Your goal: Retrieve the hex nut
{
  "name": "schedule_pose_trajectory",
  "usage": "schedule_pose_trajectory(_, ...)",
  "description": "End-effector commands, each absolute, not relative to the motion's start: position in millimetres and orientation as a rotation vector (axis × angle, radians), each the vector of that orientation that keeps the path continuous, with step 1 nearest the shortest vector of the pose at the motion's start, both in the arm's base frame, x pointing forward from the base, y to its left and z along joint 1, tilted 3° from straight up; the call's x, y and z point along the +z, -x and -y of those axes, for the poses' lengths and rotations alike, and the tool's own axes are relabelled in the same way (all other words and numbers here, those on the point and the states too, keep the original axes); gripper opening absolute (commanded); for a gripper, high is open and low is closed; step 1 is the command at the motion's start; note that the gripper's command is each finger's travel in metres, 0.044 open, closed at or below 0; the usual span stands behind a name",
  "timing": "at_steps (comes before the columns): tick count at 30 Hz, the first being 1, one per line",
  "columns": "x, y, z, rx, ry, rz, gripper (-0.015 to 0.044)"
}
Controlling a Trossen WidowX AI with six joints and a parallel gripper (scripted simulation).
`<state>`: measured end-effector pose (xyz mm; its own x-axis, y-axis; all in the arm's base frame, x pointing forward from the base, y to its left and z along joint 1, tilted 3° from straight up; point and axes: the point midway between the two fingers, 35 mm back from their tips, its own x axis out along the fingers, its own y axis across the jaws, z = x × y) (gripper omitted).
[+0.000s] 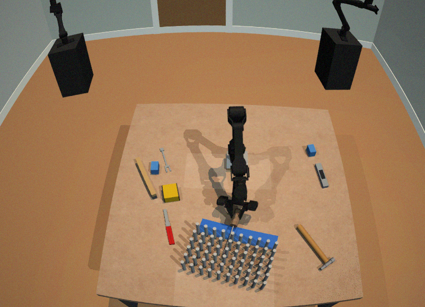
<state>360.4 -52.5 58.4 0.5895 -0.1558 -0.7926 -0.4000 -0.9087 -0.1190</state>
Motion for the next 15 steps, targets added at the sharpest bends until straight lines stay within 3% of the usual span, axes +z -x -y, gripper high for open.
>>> schedule_pose_trajectory(1,61.0,-366.4,53.7,1.211,2.542,-0.456,0.0)
schedule_pose_trajectory(15,61.1,-373.8,54.7,1.211,2.545,-0.453,0.0)
